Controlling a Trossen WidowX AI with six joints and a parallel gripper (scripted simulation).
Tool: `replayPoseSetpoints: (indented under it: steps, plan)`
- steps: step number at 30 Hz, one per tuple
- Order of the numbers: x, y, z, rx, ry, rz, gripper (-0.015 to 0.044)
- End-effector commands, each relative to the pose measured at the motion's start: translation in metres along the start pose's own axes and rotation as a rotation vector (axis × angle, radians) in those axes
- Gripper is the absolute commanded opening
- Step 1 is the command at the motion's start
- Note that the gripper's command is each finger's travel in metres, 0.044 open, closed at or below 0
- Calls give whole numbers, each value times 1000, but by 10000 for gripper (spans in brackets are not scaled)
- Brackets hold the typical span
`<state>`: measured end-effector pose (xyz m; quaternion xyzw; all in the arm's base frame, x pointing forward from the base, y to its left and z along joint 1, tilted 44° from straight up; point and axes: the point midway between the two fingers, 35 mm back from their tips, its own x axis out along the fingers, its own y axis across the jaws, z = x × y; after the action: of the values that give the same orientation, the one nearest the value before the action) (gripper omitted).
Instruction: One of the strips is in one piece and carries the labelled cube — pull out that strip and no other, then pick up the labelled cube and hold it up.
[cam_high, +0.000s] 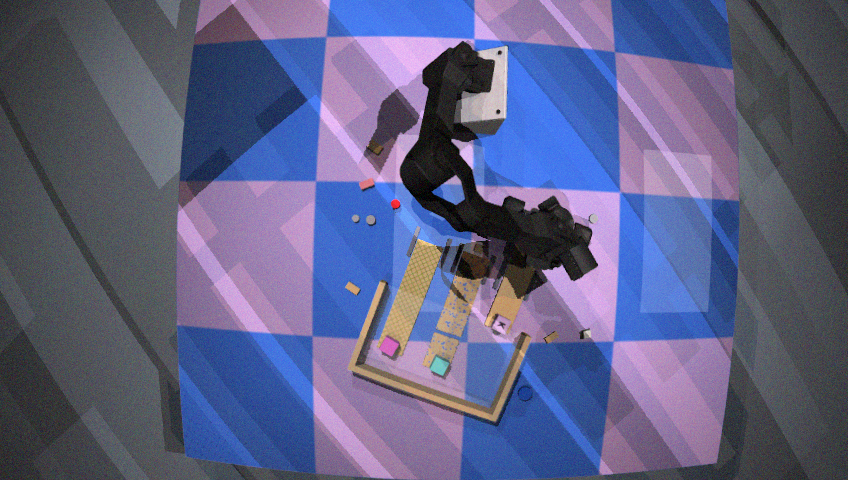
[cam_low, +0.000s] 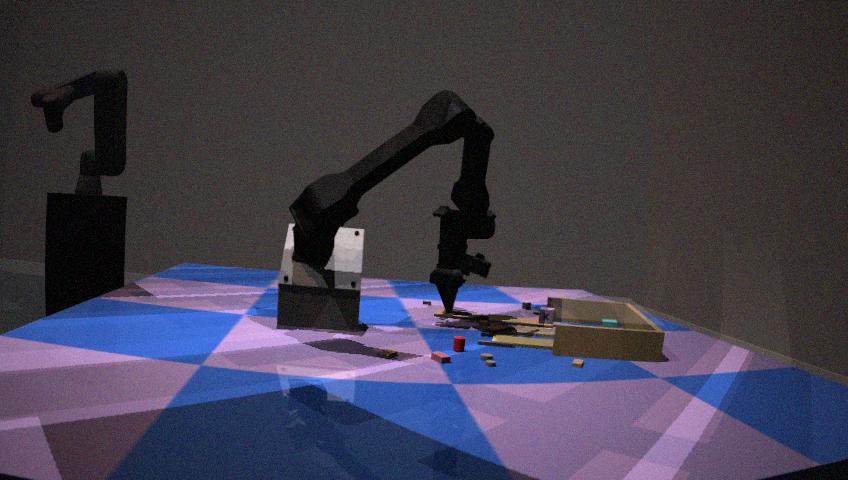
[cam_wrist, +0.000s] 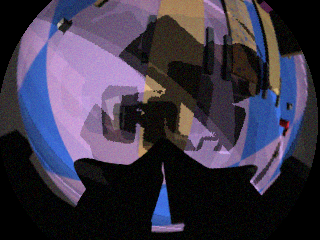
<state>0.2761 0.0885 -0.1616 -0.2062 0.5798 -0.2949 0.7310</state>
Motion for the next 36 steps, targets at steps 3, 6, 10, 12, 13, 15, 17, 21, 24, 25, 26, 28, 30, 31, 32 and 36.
replayPoseSetpoints:
  steps: [3, 6, 10, 12, 13, 15, 17, 21, 24, 25, 26, 28, 30, 31, 32, 36]
  plan:
    - [5, -4, -17, -9, 28, -8, 0]
    - [5, -3, -22, -9, 28, -8, 0]
    - [5, -3, -28, -9, 28, -8, 0]
    - [5, -3, -31, -9, 29, -8, 0]
    - [5, -3, -33, -9, 29, -7, 0]
    - [5, -3, -36, -9, 29, -7, 0]
    - [5, -3, -39, -9, 29, -7, 0]
    - [4, -3, -45, -9, 29, -7, 0]
    - [4, -3, -50, -10, 29, -7, 0]
    - [4, -3, -52, -10, 29, -7, 0]
    - [4, -3, -53, -10, 30, -7, 0]
    - [4, -3, -54, -10, 30, -7, 0]
    - [4, -3, -54, -10, 30, -7, 0]
    - [4, -3, -54, -10, 30, -7, 0]
    - [4, -3, -54, -10, 30, -7, 0]
    - [4, -3, -54, -10, 30, -7, 0]
